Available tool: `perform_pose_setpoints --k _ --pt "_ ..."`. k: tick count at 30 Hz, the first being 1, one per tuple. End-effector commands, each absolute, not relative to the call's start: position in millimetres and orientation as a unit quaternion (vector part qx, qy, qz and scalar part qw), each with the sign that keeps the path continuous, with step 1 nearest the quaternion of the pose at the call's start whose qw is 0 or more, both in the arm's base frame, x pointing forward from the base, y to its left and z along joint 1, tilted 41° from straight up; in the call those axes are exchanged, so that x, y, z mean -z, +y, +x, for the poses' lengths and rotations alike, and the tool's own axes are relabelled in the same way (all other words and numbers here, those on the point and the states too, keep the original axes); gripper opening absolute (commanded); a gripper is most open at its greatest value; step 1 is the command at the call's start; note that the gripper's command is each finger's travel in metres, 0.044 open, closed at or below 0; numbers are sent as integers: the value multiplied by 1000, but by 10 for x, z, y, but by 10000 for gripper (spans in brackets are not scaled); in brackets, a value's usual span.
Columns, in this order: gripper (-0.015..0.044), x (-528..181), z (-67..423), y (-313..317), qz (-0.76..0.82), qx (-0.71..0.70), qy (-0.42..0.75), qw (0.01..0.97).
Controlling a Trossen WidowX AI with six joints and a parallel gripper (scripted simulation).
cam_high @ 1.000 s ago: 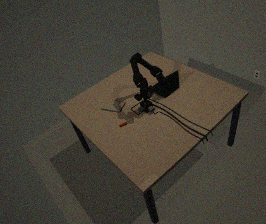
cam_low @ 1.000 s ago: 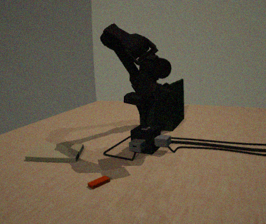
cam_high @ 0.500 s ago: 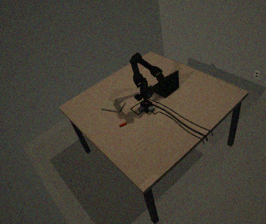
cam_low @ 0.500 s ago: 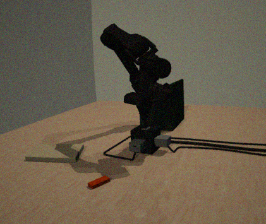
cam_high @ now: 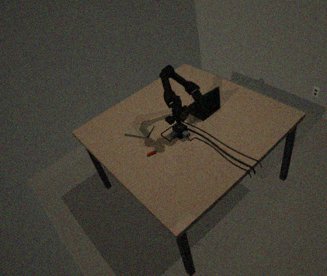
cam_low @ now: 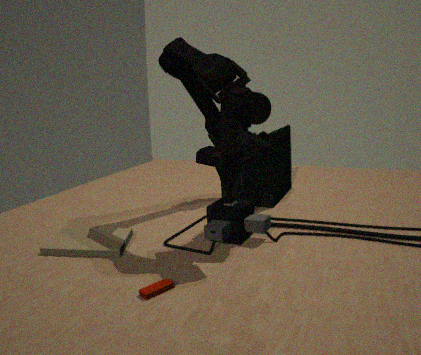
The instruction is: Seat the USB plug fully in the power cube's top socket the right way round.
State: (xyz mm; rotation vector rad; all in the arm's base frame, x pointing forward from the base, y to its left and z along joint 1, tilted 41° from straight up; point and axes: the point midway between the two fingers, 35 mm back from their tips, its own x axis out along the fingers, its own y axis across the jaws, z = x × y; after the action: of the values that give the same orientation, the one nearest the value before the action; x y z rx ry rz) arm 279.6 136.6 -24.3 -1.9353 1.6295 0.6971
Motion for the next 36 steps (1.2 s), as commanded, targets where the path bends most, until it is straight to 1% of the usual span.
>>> perform_pose_setpoints --k 1,11,14,15,36 --pt "0 256 2803 1343 -713 -256 601 253" --pt "0 256 2803 1343 -713 -256 601 253" --pt "79 243 2796 1366 -713 -257 600 256" --pt "95 243 2796 1366 -713 -257 600 256" --pt "95 220 2792 1385 -713 -257 600 256"
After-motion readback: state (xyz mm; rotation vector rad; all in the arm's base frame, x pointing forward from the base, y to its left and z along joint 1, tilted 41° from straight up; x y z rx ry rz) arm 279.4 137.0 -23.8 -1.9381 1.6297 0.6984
